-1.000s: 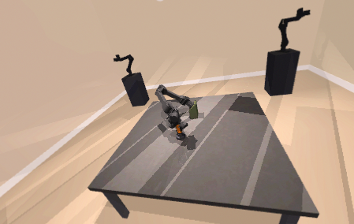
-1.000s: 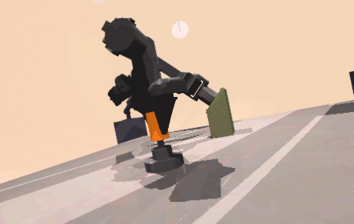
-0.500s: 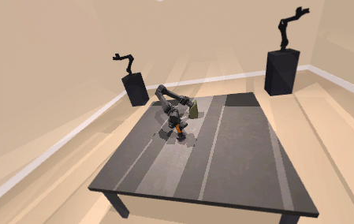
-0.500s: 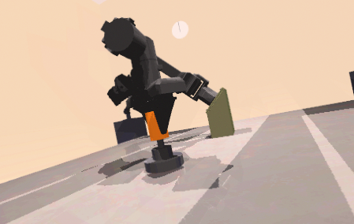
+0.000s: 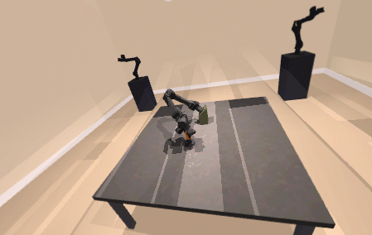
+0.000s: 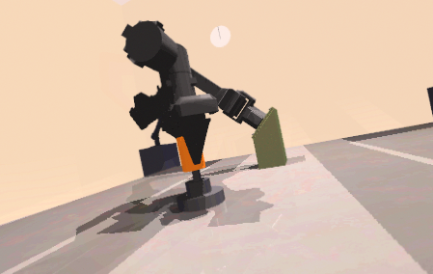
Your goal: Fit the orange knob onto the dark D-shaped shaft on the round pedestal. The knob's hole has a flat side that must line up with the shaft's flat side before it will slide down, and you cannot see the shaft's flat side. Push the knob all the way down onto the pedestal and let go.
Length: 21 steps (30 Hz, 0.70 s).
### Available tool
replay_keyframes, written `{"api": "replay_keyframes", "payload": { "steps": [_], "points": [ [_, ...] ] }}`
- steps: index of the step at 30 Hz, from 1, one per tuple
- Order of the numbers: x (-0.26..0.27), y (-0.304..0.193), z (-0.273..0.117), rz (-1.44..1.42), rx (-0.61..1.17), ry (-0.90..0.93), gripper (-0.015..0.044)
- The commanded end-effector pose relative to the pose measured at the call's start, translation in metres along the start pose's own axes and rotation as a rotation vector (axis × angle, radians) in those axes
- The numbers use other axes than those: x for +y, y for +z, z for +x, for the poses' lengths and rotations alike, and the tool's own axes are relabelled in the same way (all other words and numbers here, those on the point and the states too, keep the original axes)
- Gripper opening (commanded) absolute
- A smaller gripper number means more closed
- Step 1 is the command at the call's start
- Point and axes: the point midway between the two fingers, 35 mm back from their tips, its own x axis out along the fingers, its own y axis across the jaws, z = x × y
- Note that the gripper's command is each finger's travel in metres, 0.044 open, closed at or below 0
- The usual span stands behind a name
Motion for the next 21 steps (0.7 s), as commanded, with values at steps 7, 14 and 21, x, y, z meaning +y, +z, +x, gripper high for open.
{"api": "replay_keyframes", "payload": {
  "steps": [7, 14, 21],
  "points": [
    [-0.0011, -0.0012, -0.0002, 0.008, -0.003, 0.000, 0.0000],
    [-0.0007, 0.0004, -0.0021, 0.008, -0.003, 0.000, 0.0000],
    [0.0000, -0.0005, -0.0017, 0.008, -0.003, 0.000, 0.0000]
  ]
}}
